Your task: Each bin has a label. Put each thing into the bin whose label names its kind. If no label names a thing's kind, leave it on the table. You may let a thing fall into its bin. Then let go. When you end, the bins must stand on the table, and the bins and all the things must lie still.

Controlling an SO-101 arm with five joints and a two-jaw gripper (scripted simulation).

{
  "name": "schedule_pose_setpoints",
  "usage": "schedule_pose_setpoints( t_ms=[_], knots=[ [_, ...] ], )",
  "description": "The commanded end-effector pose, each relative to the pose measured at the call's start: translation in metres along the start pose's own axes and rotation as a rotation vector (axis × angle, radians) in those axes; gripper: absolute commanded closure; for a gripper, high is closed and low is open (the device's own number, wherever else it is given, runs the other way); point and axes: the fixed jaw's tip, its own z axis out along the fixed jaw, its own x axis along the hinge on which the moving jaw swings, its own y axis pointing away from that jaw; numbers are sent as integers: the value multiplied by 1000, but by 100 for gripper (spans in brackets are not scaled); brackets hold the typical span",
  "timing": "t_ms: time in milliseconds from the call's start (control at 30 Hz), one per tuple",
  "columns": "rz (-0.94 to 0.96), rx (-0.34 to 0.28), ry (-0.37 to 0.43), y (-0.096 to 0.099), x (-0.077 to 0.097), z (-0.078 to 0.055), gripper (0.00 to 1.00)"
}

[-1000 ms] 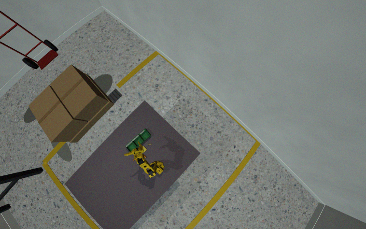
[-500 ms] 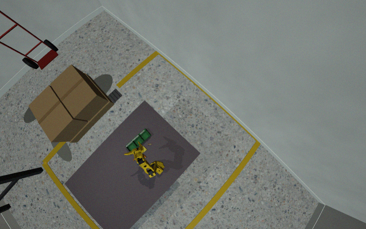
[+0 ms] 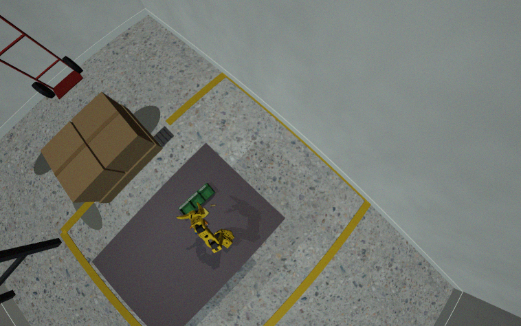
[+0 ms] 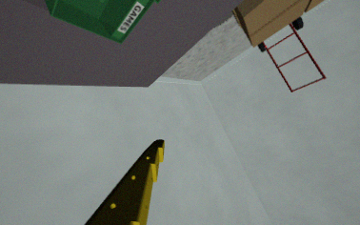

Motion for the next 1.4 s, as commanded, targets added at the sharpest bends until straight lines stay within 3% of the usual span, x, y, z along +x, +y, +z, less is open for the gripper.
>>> schedule_pose_setpoints(
  t_ms=[0,633,1133,1200,1367],
  knots=[
    [74,12,-7,-3,-3,-4,0],
    [502,-72,-127,2,-36,-2,0],
    [1046,-267,-215,9,-75,-4,0],
    [1046,-267,-215,9,-75,-4,0],
    [1228,-352,-221,11,-88,-6,0]
  ],
)
